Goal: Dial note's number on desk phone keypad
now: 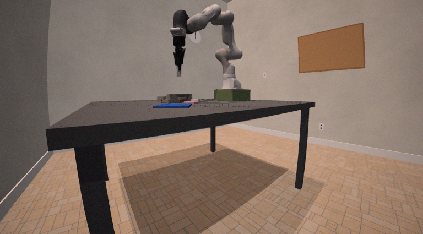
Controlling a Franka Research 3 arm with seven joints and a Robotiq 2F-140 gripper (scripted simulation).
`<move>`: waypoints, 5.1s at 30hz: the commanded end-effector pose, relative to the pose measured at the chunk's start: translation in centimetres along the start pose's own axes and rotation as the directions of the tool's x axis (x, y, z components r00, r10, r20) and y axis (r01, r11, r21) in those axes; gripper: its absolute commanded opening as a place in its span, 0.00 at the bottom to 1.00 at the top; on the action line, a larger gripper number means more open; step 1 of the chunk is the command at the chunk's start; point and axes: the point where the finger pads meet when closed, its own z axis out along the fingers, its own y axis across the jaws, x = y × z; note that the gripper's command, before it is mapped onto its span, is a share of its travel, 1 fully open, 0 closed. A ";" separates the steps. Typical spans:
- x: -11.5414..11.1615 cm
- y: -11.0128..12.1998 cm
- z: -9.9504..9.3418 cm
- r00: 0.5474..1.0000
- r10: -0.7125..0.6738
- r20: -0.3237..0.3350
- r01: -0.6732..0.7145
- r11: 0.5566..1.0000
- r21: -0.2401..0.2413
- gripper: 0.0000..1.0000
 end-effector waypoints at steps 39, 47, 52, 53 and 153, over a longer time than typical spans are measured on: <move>3.0 4.4 1.0 0.901 -0.078 -0.426 0.034 0.993 -0.111 0.00; -1.1 1.7 0.6 0.814 -0.114 -0.570 0.139 0.990 0.001 0.00; -5.6 8.9 2.8 0.814 -0.114 -0.570 0.139 0.990 0.001 0.00; -6.2 9.9 3.1 0.814 -0.114 -0.570 0.139 0.990 0.001 0.00; -11.8 18.9 13.9 0.814 -0.114 -0.570 0.139 0.990 0.001 0.00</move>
